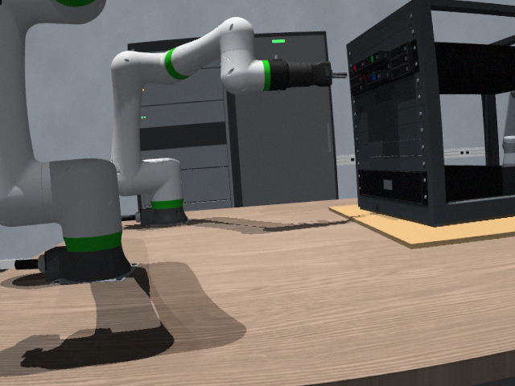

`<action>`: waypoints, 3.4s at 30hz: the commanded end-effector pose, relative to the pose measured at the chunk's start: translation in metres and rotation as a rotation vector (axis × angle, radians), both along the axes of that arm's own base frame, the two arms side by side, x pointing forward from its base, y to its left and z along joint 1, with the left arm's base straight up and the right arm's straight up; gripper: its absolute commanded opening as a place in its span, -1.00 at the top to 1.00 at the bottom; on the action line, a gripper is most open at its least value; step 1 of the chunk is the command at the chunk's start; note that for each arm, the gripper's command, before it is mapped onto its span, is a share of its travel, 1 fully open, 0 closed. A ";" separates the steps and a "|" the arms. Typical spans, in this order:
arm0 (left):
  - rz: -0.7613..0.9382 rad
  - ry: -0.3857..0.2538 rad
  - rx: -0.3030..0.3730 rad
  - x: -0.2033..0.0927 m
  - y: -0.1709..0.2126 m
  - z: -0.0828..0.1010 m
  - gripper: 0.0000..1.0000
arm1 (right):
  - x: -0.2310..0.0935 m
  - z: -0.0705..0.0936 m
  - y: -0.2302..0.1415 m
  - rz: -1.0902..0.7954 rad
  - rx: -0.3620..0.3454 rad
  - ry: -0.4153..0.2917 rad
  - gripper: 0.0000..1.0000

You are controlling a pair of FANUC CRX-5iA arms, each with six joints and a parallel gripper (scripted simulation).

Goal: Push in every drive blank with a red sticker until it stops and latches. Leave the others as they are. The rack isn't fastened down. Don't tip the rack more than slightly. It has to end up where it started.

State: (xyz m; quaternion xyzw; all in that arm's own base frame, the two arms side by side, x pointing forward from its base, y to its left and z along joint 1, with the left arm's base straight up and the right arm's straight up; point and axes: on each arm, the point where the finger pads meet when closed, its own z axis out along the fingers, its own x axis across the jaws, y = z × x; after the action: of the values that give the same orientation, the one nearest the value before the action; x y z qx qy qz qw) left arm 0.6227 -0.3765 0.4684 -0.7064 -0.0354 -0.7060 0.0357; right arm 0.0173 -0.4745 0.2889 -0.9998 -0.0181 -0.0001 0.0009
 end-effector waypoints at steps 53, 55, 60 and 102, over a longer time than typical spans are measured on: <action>0.000 -0.002 -0.002 0.034 0.004 0.030 1.00 | 0.000 0.001 0.000 0.000 -0.002 0.000 -1.00; 0.000 -0.002 -0.002 0.034 0.004 0.030 1.00 | 0.000 0.001 0.000 0.000 -0.002 0.000 -1.00; 0.000 -0.002 -0.002 0.034 0.004 0.030 1.00 | 0.000 0.001 0.000 0.000 -0.002 0.000 -1.00; 0.000 -0.002 -0.002 0.054 0.006 0.030 1.00 | 0.000 0.001 0.000 0.000 -0.002 0.000 -1.00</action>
State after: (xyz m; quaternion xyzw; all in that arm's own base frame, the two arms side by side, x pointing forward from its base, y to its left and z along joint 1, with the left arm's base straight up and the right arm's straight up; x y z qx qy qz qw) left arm 0.6752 -0.3710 0.4968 -0.7063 -0.0355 -0.7061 0.0359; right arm 0.0173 -0.4745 0.2889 -0.9998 -0.0181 -0.0001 0.0009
